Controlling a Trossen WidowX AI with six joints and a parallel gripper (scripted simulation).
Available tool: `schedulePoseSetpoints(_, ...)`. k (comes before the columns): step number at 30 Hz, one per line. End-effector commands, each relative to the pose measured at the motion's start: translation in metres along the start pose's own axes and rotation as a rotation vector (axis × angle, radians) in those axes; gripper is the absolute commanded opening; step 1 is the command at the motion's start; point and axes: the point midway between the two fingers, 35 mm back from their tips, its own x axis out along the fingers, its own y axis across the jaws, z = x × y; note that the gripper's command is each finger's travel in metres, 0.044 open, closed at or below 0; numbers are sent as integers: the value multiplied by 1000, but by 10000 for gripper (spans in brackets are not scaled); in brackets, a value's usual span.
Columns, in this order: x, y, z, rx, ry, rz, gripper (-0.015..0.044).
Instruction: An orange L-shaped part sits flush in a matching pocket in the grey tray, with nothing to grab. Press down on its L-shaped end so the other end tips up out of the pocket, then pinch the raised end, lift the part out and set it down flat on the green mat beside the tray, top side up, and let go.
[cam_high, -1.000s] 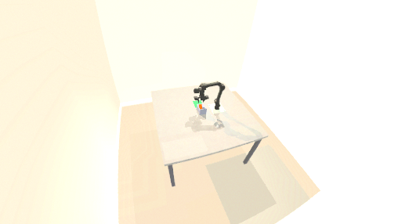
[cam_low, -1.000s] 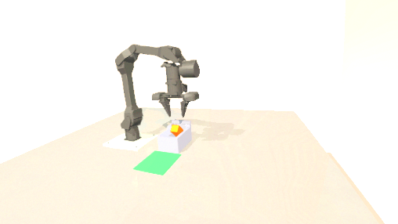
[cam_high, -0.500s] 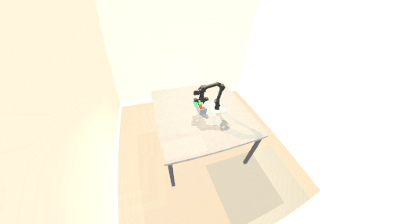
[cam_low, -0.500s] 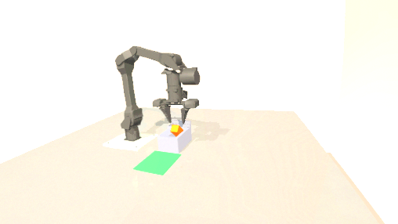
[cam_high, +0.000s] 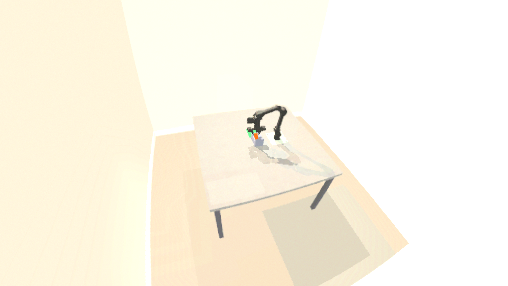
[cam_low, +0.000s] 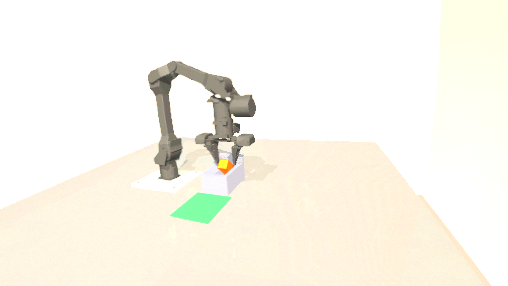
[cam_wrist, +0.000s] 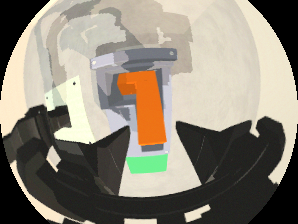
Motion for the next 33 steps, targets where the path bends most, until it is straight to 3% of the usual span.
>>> schedulePoseSetpoints(1,7,1,0,4,-2,5,280)
schedulePoseSetpoints(6,13,2,0,4,-2,5,280)
schedulePoseSetpoints(11,9,1,0,0,0,2,149)
schedulePoseSetpoints(21,9,1,0,0,0,2,82)
schedulePoseSetpoints(24,9,1,0,0,0,2,3)
schedulePoseSetpoints(33,5,1,0,1,0,2,0)
